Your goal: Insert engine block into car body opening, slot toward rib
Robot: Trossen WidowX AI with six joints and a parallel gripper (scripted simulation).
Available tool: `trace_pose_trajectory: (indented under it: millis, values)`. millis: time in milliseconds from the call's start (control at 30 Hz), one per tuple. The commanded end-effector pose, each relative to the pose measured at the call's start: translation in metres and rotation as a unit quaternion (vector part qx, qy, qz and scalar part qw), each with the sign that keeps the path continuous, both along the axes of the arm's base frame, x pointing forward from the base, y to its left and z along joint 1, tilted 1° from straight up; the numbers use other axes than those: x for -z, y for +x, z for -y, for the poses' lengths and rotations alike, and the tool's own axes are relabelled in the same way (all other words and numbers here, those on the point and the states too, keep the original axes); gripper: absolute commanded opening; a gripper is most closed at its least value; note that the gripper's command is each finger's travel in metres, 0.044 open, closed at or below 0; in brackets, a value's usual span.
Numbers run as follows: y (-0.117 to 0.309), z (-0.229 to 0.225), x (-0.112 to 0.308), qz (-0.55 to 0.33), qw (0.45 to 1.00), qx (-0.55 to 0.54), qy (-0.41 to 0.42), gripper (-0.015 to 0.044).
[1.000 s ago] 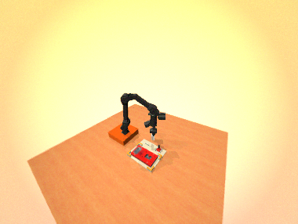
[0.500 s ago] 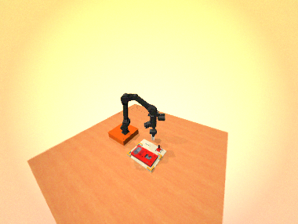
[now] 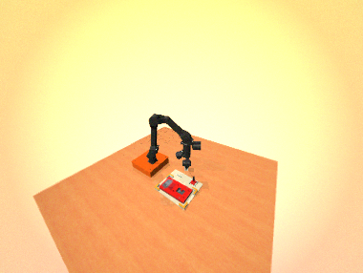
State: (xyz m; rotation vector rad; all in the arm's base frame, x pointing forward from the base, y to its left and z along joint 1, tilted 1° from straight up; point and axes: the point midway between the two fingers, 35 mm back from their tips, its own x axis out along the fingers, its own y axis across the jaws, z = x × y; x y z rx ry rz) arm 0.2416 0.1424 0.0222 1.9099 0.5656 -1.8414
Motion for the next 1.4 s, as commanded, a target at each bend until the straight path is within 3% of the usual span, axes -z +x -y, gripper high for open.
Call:
trace_pose_trajectory:
  millis: [0, 500, 867, 1100, 1233, 1367]
  values:
    - [-0.001, 0.001, 0.009, -0.004, 1.000, 0.001, -0.004, 0.0440]
    - [-0.002, 0.002, 0.030, -0.004, 1.000, 0.001, -0.004, 0.0440]
    - [-0.002, 0.002, 0.030, -0.004, 1.000, 0.001, -0.004, 0.0151]
    - [-0.002, 0.002, 0.030, -0.004, 1.000, 0.001, -0.004, 0.0105]
    - [-0.001, 0.002, 0.026, -0.004, 1.000, 0.001, -0.004, 0.0000]
    - [0.001, 0.000, 0.014, -0.004, 1.000, 0.001, -0.003, 0.0000]
